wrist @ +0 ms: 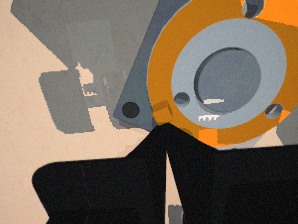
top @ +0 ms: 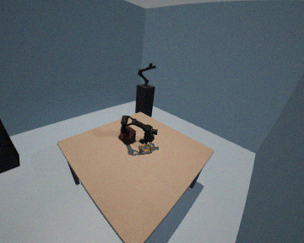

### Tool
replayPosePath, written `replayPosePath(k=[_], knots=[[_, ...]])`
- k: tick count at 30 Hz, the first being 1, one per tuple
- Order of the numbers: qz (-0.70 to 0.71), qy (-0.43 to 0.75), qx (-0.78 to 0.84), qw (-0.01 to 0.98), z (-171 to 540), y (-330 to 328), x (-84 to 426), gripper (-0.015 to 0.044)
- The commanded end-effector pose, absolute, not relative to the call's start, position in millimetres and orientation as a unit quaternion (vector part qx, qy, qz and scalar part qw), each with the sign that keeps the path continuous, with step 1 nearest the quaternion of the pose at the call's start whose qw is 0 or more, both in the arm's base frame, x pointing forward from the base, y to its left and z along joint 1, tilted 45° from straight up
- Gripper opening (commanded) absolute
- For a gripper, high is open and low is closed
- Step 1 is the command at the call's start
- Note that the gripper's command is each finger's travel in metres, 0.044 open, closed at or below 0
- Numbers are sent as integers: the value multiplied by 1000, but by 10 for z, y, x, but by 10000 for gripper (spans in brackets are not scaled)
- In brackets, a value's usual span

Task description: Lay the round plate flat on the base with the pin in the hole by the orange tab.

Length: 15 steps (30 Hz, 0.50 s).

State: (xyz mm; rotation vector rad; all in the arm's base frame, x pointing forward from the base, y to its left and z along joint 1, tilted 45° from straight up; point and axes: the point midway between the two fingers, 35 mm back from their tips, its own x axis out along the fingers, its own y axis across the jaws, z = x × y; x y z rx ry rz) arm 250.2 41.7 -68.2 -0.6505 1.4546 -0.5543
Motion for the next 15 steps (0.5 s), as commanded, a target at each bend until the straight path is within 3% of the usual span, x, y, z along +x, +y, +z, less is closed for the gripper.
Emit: replayPosePath(k=[1, 15], knots=[[-247, 641, -284, 669, -685, 450, 2567, 0], [-247, 641, -284, 669, -714, 489, 2681, 0]])
